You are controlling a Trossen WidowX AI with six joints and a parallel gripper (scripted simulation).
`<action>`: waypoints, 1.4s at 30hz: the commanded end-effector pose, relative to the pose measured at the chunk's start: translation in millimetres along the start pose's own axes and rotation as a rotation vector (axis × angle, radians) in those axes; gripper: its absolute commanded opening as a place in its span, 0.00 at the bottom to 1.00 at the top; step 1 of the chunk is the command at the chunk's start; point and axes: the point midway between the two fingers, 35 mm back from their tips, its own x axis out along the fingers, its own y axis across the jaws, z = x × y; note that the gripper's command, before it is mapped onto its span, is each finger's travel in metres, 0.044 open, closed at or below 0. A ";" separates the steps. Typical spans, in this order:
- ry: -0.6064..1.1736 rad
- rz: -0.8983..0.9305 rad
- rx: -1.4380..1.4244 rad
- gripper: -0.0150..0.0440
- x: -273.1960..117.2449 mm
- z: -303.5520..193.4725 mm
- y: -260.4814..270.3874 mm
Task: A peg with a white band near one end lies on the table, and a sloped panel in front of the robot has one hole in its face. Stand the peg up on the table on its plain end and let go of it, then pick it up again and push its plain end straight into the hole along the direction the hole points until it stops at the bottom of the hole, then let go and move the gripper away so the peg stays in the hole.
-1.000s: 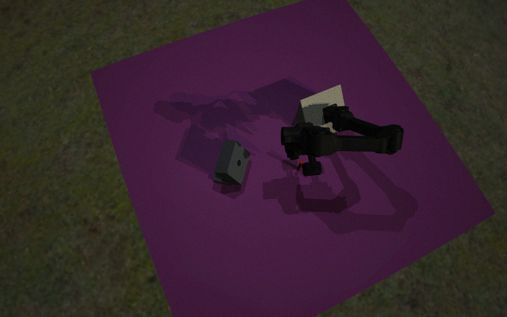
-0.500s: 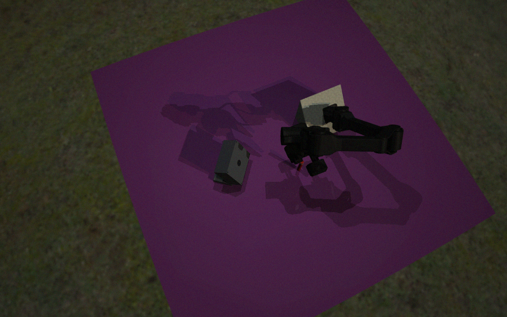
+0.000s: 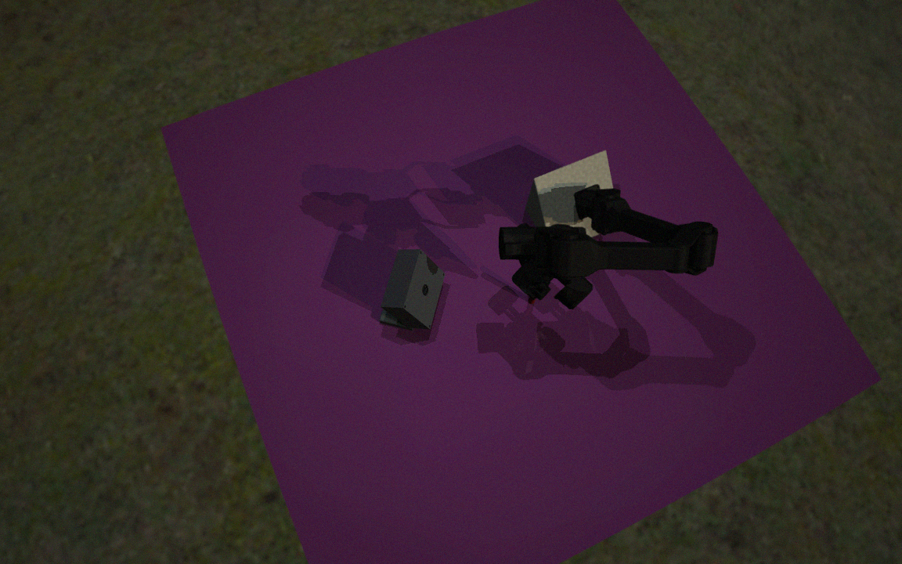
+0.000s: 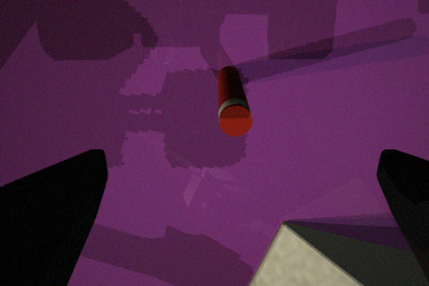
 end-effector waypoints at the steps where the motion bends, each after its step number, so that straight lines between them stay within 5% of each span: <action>1: -0.002 0.003 -0.084 1.00 1.2 0.1 0.5; 42: -0.004 0.002 -1.128 1.00 7.8 0.2 0.5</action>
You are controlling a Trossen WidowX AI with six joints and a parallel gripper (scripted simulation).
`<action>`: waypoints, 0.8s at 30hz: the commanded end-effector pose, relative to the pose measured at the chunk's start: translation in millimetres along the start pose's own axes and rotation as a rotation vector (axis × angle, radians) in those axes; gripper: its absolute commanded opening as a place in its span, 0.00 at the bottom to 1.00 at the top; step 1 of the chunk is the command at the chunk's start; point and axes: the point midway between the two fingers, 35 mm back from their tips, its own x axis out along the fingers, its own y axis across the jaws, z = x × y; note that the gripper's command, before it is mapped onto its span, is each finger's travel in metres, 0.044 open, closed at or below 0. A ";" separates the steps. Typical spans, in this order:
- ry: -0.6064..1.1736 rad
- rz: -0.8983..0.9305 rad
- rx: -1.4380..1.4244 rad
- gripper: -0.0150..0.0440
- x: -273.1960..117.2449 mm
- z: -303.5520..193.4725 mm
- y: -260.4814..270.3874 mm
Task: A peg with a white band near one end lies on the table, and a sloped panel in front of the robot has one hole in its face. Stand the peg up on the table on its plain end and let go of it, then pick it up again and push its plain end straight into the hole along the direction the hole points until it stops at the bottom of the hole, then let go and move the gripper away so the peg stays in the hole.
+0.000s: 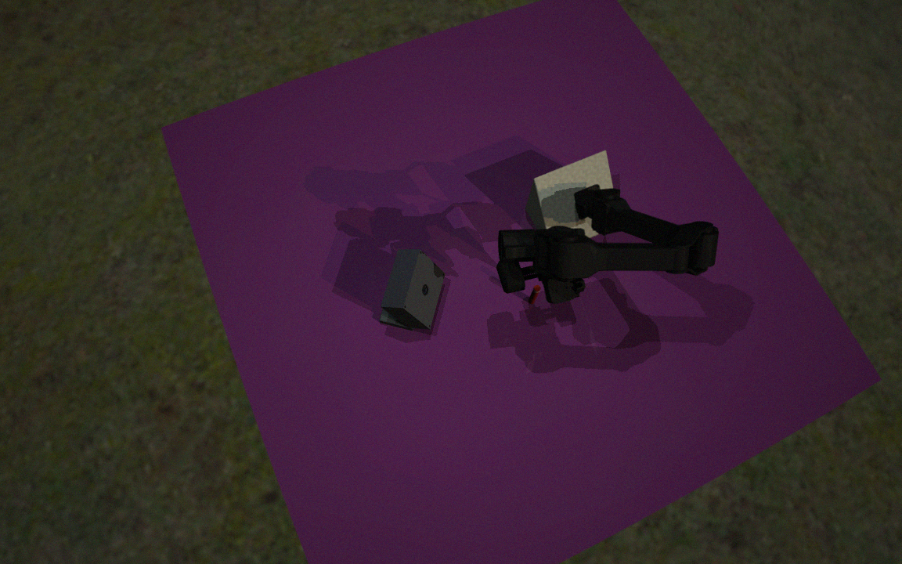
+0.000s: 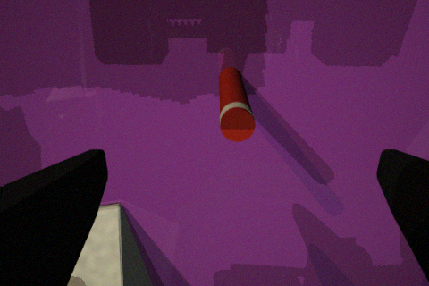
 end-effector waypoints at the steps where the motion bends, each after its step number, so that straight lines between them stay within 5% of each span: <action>1: -0.004 0.000 -0.084 1.00 1.2 0.5 0.2; 24: -0.004 -0.001 -0.669 1.00 4.9 0.5 0.3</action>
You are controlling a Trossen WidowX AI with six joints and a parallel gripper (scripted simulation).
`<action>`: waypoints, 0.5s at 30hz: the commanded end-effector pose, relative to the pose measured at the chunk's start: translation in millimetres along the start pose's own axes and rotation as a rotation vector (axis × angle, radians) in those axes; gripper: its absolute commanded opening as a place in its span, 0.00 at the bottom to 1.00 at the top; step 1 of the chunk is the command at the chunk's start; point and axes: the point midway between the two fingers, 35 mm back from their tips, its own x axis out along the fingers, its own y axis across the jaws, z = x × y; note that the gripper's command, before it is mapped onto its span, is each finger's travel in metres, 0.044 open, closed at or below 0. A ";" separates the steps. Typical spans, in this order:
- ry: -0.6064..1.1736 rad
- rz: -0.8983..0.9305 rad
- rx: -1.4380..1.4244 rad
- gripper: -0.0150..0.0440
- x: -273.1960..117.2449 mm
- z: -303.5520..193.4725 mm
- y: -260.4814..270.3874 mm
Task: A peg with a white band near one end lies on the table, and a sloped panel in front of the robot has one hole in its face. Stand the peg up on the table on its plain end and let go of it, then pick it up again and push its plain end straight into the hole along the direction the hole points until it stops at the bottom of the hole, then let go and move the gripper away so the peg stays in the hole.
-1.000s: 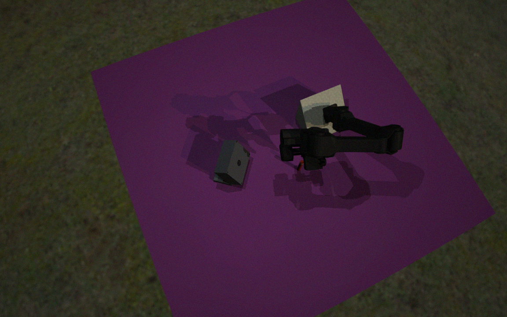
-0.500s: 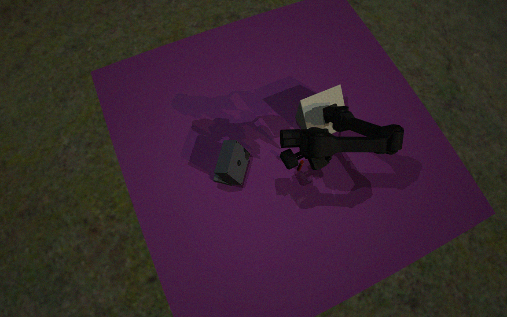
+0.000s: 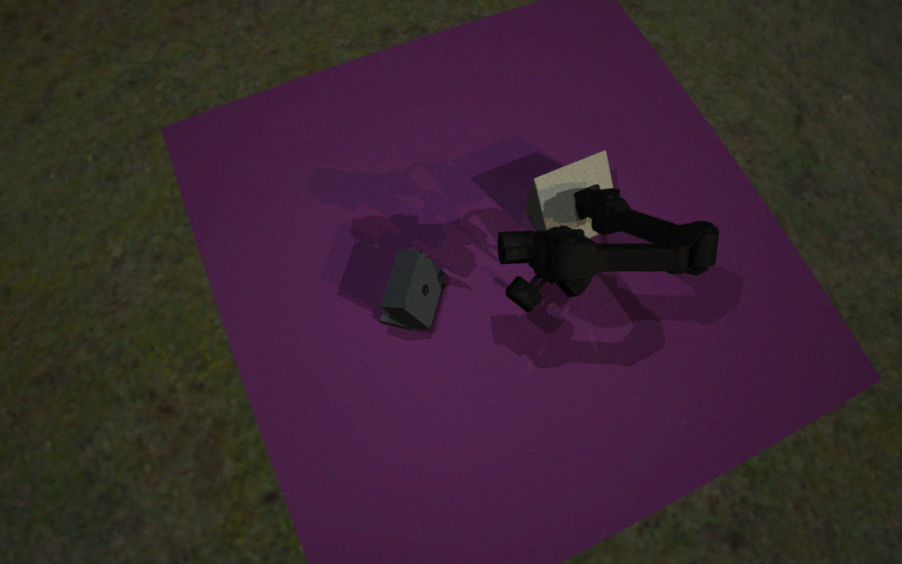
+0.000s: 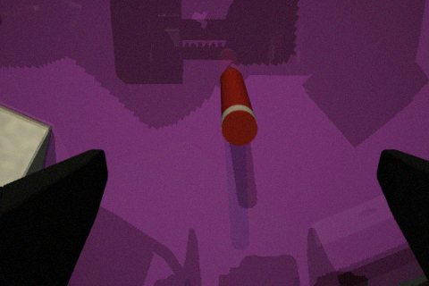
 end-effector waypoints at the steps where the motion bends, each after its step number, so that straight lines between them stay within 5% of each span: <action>1: -0.003 -0.002 -0.084 1.00 1.2 0.5 -0.1; 15: -0.003 -0.003 -0.440 1.00 3.4 0.6 -0.1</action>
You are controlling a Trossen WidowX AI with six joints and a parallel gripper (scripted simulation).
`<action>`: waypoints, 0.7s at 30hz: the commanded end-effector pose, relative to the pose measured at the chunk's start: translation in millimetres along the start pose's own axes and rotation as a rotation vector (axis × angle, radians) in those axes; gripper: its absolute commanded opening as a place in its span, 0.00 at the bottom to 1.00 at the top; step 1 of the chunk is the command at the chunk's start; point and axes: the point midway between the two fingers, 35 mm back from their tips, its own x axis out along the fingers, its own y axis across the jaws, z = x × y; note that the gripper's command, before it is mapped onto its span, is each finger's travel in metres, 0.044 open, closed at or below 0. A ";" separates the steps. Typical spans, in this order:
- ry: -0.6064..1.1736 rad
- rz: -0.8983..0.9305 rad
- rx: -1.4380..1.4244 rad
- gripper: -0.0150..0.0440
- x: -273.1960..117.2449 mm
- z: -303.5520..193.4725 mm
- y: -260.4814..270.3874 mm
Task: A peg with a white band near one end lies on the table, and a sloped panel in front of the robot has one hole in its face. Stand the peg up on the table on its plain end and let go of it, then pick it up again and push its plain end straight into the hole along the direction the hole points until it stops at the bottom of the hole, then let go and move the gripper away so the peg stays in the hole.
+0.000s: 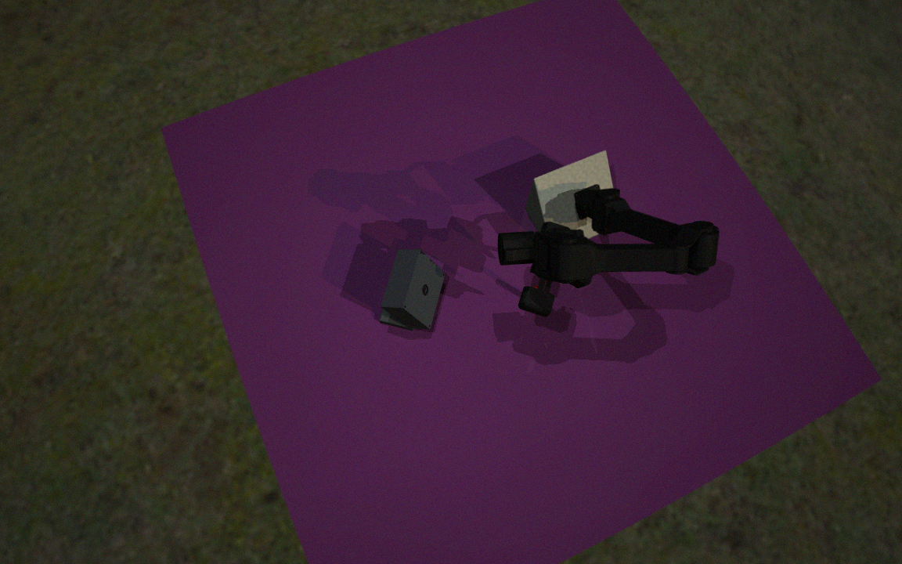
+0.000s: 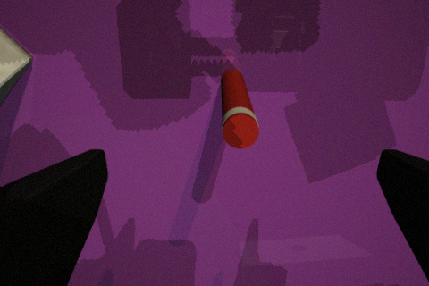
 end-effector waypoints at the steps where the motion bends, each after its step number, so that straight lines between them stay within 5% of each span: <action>1: -0.002 -0.003 -0.084 1.00 1.2 0.5 -0.3; 21: -0.001 -0.003 -0.402 1.00 5.8 0.2 -0.4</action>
